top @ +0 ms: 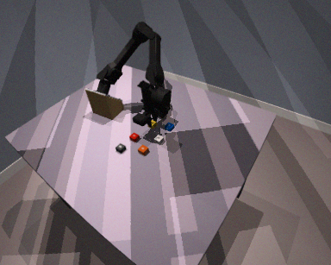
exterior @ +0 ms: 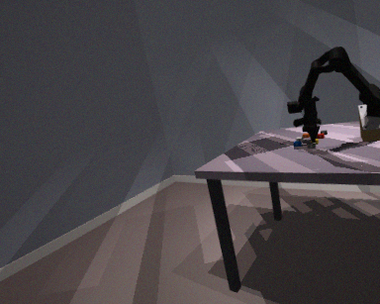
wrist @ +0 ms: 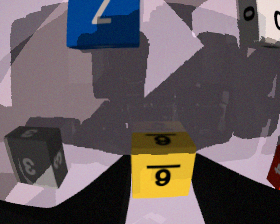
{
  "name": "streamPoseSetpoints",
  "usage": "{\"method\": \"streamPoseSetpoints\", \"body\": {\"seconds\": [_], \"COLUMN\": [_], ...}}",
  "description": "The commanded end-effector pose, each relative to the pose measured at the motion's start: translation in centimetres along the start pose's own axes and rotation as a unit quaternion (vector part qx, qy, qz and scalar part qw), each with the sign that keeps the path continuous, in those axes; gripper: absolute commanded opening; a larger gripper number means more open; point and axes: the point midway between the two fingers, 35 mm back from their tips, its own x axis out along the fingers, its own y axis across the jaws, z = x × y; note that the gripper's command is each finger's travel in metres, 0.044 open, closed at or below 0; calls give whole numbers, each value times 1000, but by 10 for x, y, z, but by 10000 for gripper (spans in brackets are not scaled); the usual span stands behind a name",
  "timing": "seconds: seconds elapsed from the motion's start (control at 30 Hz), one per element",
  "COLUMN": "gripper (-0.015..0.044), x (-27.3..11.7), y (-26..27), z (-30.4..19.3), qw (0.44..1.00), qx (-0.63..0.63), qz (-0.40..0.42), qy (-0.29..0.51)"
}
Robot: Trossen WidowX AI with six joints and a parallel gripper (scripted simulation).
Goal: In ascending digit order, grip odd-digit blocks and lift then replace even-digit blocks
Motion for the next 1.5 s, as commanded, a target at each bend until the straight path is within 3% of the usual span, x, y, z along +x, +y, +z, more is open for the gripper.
{"method": "streamPoseSetpoints", "body": {"seconds": [0.0,0.23,0.4,0.53,0.6,0.77,0.9,1.17,1.47], "gripper": [225,400,400,400,347,216,120,120,120], "x": [0,0,-33,-36,-46,-114,-117,-117,-118], "y": [0,0,-1,0,-1,-1,-1,-1,19], "z": [0,0,0,0,2,1,0,2,78], "qw": [1000,1000,1000,1000,1000,1000,1000,1000,1000], "qx": [3,3,3,3,3,4,3,3,2], "qz": [1,1,0,0,-1,-2,-1,-1,-1], "qy": [0,0,0,0,-1,0,0,0,-2]}}
